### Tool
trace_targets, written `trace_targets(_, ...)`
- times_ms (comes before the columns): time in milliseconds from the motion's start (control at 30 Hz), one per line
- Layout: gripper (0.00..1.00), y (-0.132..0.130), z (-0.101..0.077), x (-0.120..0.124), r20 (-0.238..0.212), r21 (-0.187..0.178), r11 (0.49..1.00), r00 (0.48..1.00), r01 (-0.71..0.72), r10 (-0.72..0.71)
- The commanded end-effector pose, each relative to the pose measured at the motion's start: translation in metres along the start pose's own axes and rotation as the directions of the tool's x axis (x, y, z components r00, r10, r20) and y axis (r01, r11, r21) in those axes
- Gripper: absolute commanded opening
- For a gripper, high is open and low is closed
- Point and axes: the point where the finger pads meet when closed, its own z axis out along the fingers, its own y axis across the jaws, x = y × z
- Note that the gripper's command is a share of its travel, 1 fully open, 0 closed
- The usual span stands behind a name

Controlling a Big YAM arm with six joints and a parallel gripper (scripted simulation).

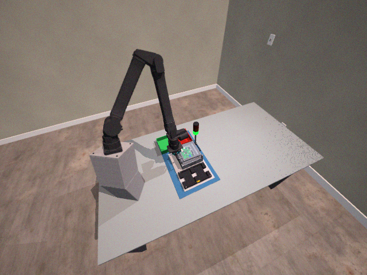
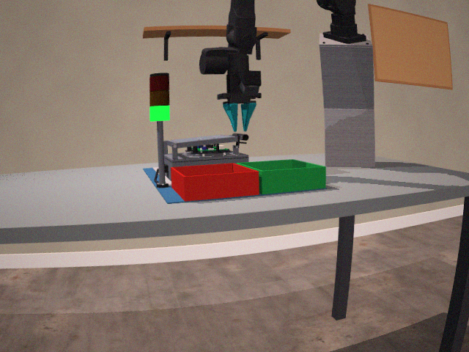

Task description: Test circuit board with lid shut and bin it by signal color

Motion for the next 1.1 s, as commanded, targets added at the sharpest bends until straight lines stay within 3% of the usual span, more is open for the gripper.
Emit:
trace_targets(0, 0.26, -0.0015, 0.0038, 0.0001, 0.0, 0.005, 1.0, 1.0, -0.003, 0.003)
trace_targets(1067, 0.26, -0.0032, 0.0001, -0.002, 0.0, 0.0, 1.0, 1.0, -0.004, 0.004)
